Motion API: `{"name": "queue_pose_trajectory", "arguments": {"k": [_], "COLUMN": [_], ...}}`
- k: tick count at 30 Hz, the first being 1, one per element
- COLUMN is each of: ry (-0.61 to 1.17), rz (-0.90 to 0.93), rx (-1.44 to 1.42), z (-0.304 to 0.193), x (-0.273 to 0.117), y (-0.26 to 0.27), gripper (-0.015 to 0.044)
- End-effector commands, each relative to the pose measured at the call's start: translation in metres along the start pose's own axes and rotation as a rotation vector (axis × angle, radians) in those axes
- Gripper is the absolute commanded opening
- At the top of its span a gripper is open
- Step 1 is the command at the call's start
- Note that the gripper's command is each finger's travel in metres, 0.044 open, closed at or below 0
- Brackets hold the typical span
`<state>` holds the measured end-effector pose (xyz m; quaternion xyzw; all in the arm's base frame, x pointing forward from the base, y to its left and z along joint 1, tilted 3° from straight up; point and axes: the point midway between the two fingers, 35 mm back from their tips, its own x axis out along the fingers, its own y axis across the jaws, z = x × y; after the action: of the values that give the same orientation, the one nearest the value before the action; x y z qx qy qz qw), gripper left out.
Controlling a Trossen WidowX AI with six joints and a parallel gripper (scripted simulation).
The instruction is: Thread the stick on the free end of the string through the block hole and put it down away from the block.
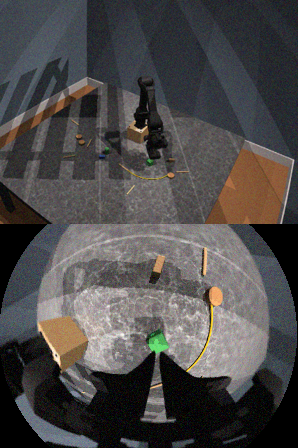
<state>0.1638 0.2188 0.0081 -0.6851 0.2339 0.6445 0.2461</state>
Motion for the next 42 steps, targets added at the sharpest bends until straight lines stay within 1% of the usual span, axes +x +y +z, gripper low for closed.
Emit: {"name": "queue_pose_trajectory", "arguments": {"k": [1, 14, 21, 42], "ry": [0.0, -0.001, -0.004, -0.02], "rz": [-0.001, -0.004, -0.004, -0.012], "rx": [0.228, 1.671, 2.445, 4.009], "z": [-0.008, -0.056, -0.084, -0.146], "x": [-0.001, -0.002, -0.003, -0.003], "y": [-0.005, -0.024, -0.031, -0.036], "gripper": [0.0105, 0.044, 0.044, 0.044]}}
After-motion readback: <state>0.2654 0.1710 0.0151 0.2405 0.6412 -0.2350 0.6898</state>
